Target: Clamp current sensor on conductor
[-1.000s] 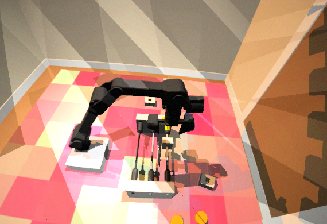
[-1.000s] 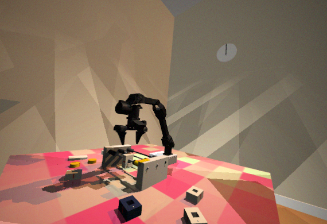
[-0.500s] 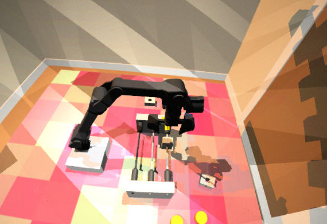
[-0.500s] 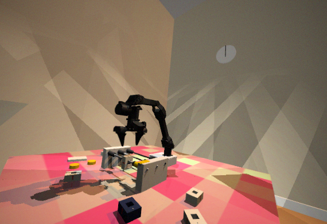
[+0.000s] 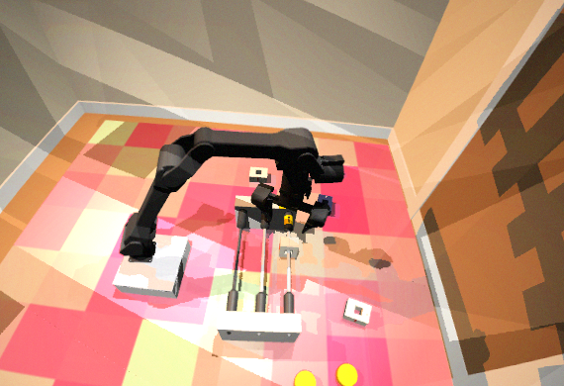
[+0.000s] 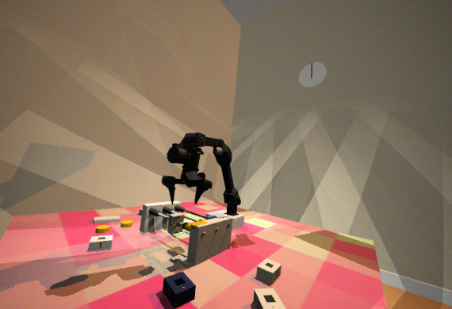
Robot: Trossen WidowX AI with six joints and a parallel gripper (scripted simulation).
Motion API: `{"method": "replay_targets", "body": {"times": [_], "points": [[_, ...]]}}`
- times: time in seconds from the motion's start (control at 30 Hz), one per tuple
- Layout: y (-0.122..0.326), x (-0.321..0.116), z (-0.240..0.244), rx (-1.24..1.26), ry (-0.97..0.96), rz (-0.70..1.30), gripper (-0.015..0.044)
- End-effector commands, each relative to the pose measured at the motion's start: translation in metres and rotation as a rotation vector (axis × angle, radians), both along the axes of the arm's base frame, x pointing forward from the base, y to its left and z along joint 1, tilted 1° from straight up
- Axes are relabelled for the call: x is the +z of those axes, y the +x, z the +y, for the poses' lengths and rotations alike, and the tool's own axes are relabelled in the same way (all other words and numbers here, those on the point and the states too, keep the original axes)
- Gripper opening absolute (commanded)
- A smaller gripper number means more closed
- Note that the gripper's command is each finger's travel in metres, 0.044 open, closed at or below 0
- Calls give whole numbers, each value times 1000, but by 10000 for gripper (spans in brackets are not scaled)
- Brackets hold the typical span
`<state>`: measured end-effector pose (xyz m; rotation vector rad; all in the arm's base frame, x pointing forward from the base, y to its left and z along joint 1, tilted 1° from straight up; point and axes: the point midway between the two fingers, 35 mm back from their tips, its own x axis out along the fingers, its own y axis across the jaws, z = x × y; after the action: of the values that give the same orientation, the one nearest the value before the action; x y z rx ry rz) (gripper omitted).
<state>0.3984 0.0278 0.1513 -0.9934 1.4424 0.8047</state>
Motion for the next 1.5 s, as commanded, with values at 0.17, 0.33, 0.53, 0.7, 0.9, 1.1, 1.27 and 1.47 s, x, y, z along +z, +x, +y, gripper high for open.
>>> {"method": "replay_targets", "body": {"times": [0.17, 0.33, 0.53, 0.7, 0.9, 1.1, 1.27, 1.47], "points": [[-31, -6, 37, -798, -281, -275, 440], [-38, -6, 46, -951, -319, -393, 440], [-45, -5, 55, -1141, -327, -542, 440], [-51, -3, 63, -1283, -314, -685, 440], [-57, -1, 72, -1461, -257, -852, 440], [-63, 2, 82, -1622, -161, -1027, 440], [-68, 5, 90, -1749, -46, -1166, 440], [-73, 8, 98, -1926, 123, -1297, 440]]}}
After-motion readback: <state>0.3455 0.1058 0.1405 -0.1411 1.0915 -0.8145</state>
